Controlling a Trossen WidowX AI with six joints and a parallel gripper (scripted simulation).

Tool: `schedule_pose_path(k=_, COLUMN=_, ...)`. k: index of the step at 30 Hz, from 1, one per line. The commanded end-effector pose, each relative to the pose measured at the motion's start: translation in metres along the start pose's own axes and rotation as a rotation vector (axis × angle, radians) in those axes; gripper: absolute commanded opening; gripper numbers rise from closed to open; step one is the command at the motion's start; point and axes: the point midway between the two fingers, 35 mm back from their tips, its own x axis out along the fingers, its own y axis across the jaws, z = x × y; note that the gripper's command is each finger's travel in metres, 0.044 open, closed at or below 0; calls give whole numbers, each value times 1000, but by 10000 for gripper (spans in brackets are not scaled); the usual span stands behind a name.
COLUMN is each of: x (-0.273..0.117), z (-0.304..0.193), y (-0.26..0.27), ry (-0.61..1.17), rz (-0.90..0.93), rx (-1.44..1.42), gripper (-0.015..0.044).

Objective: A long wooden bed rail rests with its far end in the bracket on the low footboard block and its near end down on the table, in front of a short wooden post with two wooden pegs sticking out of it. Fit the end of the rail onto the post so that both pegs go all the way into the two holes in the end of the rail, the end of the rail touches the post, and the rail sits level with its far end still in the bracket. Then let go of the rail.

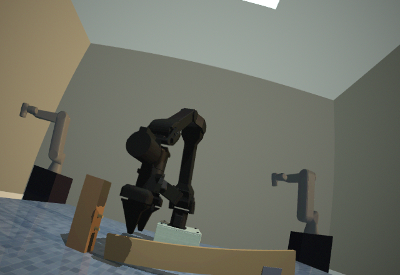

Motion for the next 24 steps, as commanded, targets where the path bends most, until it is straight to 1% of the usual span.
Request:
schedule_pose_path(k=1, x=8, z=1, y=1, ry=-7, rz=5, rx=5, gripper=440)
schedule_pose_path(k=24, x=46, z=1, y=1, ry=-7, rz=5, rx=5, gripper=440)
